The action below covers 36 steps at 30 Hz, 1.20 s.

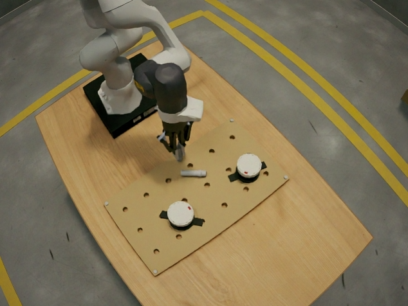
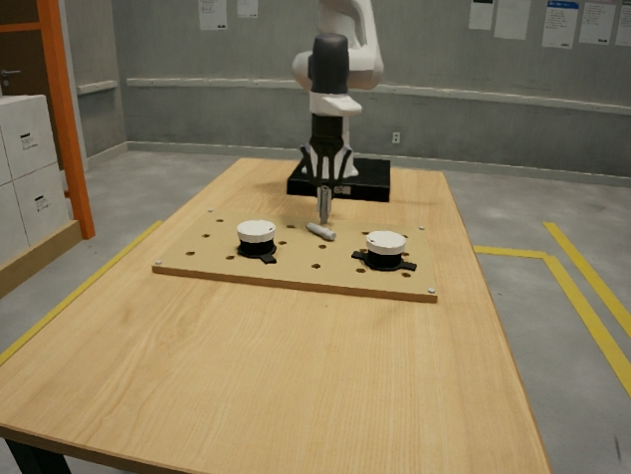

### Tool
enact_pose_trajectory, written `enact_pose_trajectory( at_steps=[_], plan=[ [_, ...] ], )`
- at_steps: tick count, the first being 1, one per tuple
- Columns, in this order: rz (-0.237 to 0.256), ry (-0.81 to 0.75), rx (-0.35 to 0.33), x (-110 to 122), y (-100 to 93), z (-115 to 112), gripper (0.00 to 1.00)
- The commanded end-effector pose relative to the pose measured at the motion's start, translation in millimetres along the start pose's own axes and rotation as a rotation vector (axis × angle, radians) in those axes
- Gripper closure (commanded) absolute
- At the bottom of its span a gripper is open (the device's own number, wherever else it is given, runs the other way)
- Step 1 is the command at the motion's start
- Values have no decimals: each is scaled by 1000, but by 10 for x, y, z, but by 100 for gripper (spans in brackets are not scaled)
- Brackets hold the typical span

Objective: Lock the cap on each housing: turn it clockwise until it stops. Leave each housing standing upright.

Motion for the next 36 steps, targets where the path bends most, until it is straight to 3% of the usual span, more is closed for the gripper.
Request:
enact_pose_trajectory(
  at_steps=[1, 36],
  plan=[
    [1, 9, -3, 5, 13, -13, 90],
    [1, 9, -3, 5, -104, -13, 90]
  ],
)
Point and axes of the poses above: the point where the finger pads meet when closed, its own y axis out along the fingers, its own x axis across the jaws, z = x × y, the point moved 2 cm from there along -y, back along the fingers, and after that the axes turned 9 degrees about y, right-handed, at the moved point
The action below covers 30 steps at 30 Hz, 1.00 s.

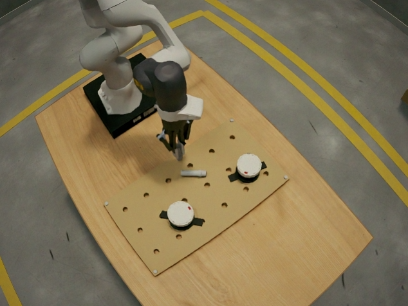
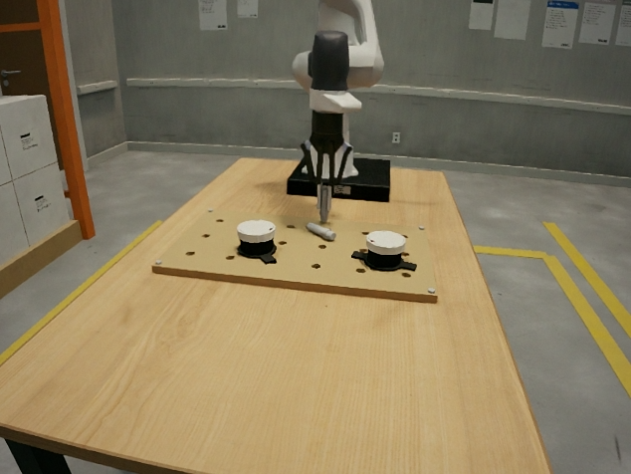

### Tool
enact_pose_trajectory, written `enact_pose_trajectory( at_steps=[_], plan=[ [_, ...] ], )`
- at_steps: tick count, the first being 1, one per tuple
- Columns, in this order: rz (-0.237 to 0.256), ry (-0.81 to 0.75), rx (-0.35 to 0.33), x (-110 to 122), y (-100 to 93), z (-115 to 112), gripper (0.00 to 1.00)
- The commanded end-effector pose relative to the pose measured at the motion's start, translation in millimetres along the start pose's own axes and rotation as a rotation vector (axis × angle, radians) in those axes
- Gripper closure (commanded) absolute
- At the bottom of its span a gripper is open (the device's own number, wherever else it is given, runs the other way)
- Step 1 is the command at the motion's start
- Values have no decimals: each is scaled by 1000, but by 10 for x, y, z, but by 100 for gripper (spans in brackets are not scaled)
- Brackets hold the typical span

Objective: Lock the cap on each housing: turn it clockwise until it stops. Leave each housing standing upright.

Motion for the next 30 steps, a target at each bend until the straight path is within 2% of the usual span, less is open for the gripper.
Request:
enact_pose_trajectory(
  at_steps=[1, 9, 30],
  plan=[
    [1, 9, -3, 3, -46, -4, 90],
    [1, 9, -3, 3, -131, -4, 90],
    [1, 9, -3, 3, -510, -3, 90]
  ],
)
Point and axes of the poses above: the point where the finger pads meet when closed, its own y axis out along the fingers, its own x axis across the jaws, z = x × y, the point moved 2 cm from there along -y, back along the fingers, and after that the axes turned 9 degrees about y, right-handed, at the moved point
